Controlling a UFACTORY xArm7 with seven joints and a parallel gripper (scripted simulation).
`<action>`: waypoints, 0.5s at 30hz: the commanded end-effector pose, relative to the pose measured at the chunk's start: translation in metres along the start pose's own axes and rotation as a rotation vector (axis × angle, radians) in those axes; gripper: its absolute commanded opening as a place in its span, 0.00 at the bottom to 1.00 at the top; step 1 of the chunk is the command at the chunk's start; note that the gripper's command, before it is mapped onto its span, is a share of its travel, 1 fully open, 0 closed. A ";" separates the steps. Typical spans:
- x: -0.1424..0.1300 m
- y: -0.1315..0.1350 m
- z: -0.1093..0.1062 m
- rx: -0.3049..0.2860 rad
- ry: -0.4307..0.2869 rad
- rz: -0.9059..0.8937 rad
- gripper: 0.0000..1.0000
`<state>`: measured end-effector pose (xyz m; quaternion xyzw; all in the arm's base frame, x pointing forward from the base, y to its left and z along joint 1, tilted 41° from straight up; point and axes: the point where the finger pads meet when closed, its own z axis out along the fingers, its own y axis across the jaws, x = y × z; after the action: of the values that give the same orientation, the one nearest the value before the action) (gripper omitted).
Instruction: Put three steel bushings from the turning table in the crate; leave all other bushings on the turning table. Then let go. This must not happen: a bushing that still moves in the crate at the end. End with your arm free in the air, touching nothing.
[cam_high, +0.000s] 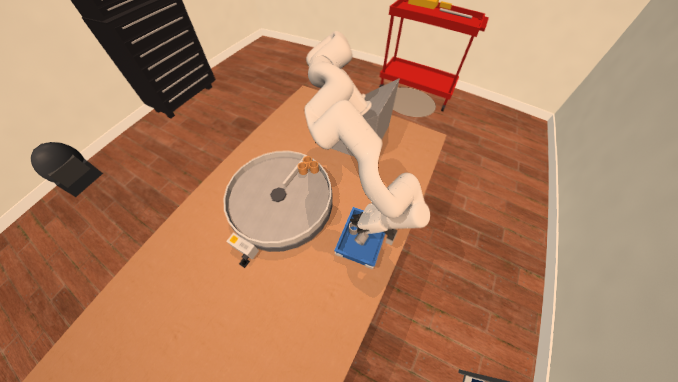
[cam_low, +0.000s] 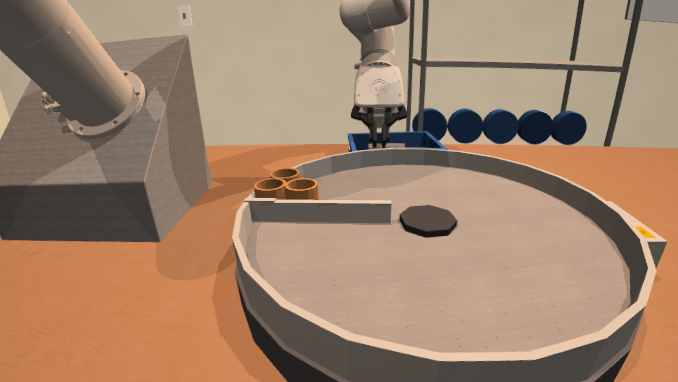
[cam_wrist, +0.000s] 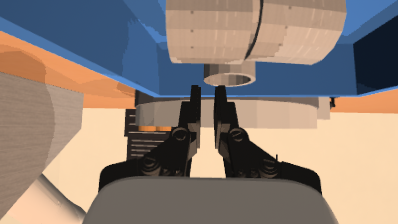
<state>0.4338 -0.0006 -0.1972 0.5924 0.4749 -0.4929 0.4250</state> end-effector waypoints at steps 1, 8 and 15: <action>-0.012 0.001 -0.016 -0.002 0.005 0.003 0.12; -0.034 0.001 -0.042 -0.002 0.005 0.003 0.12; -0.043 0.001 -0.052 -0.002 0.005 0.003 0.12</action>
<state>0.4399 0.0366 -0.1544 0.5928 0.4749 -0.4923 0.4251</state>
